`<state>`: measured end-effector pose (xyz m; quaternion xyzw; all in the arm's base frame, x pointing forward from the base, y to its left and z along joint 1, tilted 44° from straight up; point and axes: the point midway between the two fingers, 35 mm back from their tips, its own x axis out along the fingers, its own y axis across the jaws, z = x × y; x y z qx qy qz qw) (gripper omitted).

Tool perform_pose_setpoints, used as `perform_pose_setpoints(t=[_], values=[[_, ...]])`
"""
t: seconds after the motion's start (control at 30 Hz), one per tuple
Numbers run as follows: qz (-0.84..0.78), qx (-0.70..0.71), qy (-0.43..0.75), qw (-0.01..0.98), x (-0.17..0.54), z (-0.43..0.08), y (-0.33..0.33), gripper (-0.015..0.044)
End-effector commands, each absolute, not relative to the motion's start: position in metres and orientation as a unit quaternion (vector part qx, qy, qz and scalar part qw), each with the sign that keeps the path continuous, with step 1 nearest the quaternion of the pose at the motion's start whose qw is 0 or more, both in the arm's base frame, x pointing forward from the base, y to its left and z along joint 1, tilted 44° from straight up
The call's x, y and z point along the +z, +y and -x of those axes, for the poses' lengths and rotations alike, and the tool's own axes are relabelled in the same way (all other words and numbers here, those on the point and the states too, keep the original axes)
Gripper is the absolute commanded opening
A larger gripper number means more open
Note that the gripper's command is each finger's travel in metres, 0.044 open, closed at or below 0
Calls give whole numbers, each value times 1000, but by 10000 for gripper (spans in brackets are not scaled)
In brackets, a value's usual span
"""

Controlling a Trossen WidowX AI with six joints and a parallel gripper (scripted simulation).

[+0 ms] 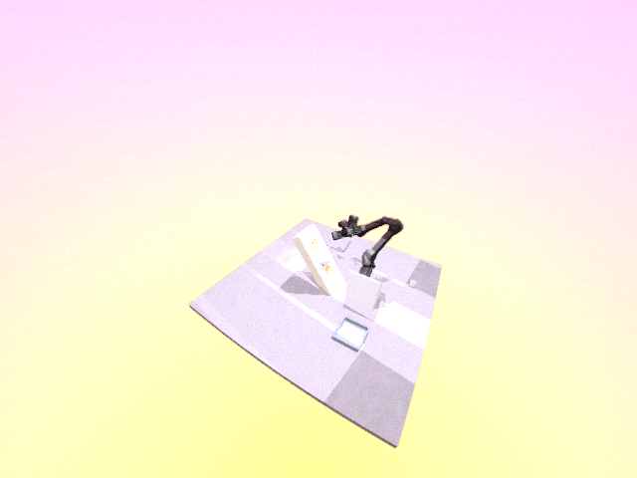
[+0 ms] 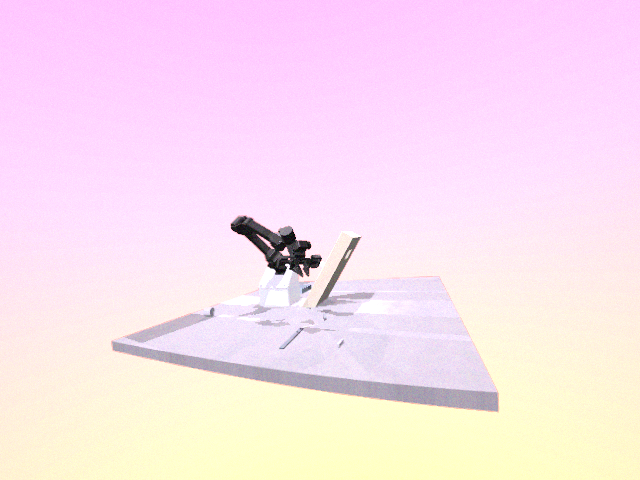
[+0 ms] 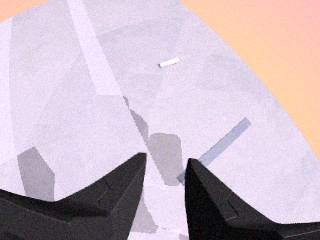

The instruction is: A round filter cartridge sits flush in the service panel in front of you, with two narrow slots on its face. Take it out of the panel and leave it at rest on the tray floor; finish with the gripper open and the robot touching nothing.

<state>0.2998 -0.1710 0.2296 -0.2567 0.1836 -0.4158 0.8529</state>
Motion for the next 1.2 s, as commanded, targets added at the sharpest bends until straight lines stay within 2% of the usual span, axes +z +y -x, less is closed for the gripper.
perform_pose_setpoints(t=[0.0,0.2,0.5,0.8,1.03,1.17], values=[[338,-352,222,844,225,-319,-137,100],[471,-241,259,808,219,-338,-76,100],[656,-117,317,675,199,-332,-31,100],[858,65,305,407,165,-309,51,100],[953,190,205,115,114,-269,118,100],[957,198,193,86,110,-264,123,100]])
